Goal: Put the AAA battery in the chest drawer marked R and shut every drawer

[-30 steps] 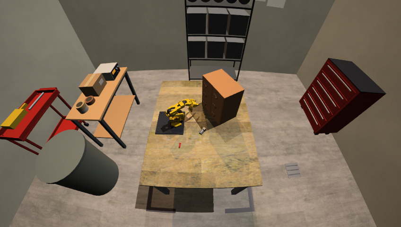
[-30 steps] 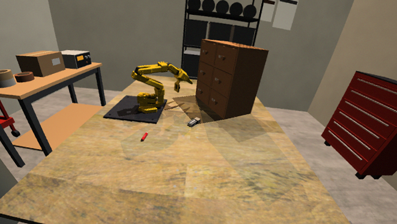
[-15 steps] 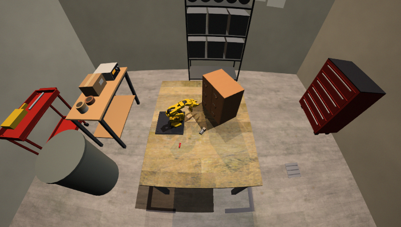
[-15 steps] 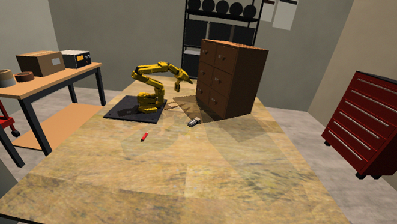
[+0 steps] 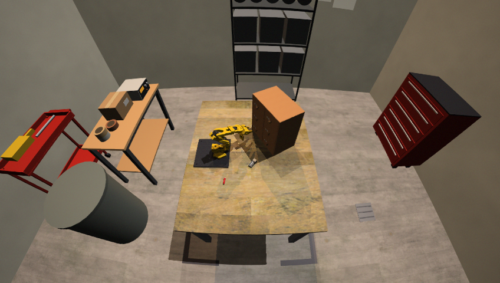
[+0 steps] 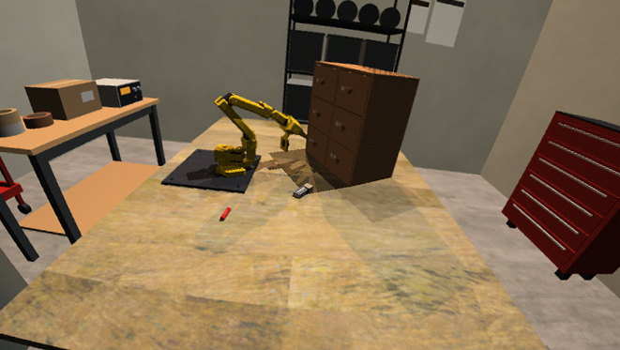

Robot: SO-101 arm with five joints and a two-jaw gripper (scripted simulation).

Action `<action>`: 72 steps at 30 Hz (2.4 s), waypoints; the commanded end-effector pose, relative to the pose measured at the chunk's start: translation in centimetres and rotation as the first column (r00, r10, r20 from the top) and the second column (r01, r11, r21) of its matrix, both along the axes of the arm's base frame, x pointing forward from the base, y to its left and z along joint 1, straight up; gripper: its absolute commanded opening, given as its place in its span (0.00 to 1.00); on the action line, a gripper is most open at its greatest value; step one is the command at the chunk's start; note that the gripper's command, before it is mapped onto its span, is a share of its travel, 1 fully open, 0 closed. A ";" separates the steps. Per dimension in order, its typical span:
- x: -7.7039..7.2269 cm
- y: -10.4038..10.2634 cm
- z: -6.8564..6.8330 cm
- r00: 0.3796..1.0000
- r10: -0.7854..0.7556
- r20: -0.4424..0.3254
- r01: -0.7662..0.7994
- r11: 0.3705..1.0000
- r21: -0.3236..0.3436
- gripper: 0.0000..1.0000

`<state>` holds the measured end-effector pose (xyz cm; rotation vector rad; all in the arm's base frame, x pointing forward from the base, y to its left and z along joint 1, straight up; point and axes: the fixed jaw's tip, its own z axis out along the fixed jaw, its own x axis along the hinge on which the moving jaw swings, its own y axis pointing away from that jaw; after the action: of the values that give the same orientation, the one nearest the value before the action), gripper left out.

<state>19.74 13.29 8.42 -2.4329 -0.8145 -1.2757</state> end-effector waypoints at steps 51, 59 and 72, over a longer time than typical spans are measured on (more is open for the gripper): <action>0.9 0.3 -1.6 1.000 -0.011 -0.015 0.011 1.000 -0.012 0.21; 0.9 0.3 -1.6 1.000 -0.013 -0.015 0.013 1.000 -0.012 0.21; 1.9 0.9 -2.0 1.000 -0.014 -0.015 0.014 1.000 -0.011 0.21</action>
<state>20.83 13.82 6.69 -2.4553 -0.8106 -1.2555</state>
